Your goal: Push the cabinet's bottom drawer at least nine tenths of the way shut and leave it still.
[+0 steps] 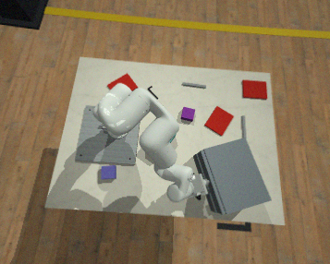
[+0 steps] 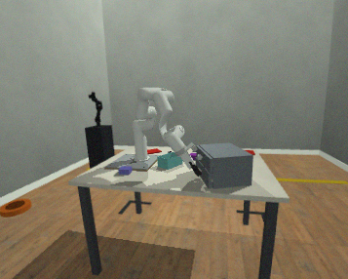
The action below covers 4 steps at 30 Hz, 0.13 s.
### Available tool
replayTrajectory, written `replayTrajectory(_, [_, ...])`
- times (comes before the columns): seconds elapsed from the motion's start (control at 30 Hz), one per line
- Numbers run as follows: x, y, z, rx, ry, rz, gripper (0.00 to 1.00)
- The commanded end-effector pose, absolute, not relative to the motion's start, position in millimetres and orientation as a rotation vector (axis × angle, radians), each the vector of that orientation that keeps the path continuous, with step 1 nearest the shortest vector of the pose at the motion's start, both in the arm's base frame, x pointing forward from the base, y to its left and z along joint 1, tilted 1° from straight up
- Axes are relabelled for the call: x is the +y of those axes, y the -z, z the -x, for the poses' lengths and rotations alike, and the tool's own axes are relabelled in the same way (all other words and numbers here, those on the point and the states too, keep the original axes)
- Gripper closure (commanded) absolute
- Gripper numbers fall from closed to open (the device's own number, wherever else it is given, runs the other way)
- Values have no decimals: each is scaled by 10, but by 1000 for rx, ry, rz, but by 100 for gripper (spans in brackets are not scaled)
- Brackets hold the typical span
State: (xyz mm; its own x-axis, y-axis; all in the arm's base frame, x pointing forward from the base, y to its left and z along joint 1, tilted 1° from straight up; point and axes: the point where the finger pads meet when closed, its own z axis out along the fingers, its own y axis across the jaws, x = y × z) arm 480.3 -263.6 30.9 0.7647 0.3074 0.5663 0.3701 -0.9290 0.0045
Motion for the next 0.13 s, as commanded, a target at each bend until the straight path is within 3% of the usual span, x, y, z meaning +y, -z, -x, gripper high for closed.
replayTrajectory(0.0, [-2645, -327, -4815, -550, 891, 2851, 40])
replayTrajectory(0.1, [-2645, -327, -4815, -550, 891, 2851, 40])
